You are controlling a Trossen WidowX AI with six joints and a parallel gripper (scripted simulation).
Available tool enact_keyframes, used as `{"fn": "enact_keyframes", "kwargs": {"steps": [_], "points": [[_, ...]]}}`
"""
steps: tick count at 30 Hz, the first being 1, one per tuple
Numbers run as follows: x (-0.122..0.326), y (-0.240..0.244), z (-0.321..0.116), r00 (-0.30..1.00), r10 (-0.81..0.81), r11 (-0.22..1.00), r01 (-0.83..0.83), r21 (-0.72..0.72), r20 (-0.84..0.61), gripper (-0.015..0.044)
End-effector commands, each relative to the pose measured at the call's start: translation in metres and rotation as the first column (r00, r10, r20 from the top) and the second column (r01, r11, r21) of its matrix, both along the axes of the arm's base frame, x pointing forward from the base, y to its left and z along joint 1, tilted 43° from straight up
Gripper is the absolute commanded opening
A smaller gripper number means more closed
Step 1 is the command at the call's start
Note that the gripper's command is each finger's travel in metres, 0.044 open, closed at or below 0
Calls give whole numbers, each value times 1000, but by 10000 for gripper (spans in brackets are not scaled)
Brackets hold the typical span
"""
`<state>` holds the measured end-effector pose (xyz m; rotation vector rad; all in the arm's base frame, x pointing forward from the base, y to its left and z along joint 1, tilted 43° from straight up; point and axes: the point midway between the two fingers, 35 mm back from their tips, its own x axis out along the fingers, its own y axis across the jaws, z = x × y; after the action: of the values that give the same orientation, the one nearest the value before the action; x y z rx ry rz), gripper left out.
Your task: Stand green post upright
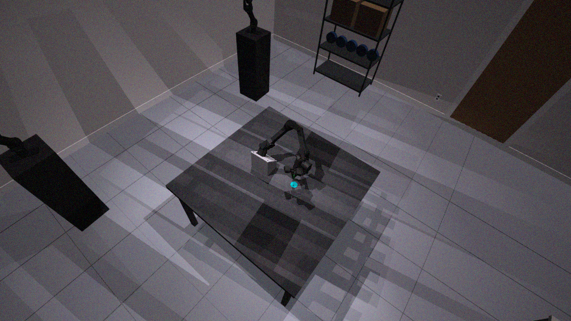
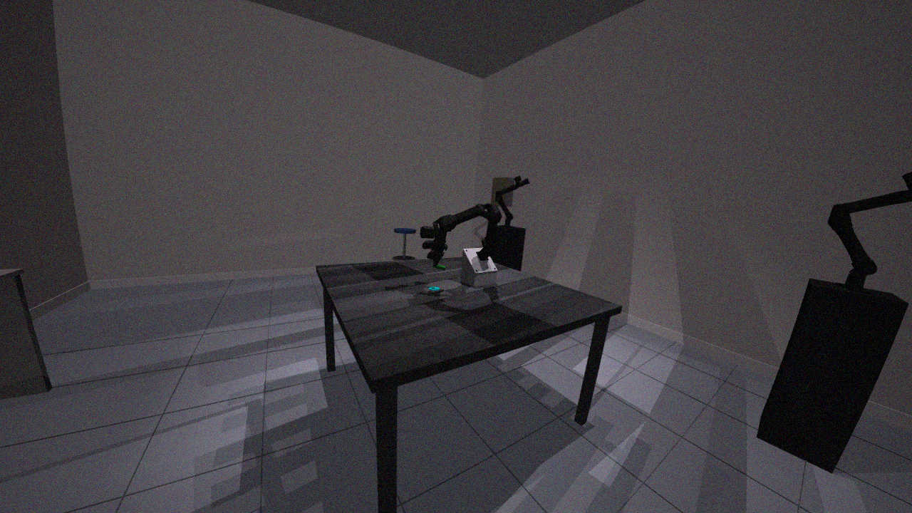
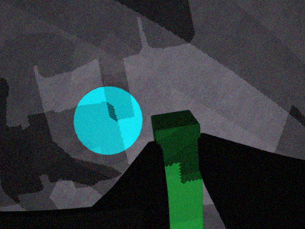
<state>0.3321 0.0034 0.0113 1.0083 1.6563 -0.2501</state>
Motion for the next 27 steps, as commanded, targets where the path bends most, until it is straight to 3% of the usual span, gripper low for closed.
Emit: {"fn": "enact_keyframes", "kwargs": {"steps": [1,27], "points": [[-2,1,-3,1000,-1,999,1,-35,1,23],[-4,4,-16,999,-4,976,12,-217,37,23]]}}
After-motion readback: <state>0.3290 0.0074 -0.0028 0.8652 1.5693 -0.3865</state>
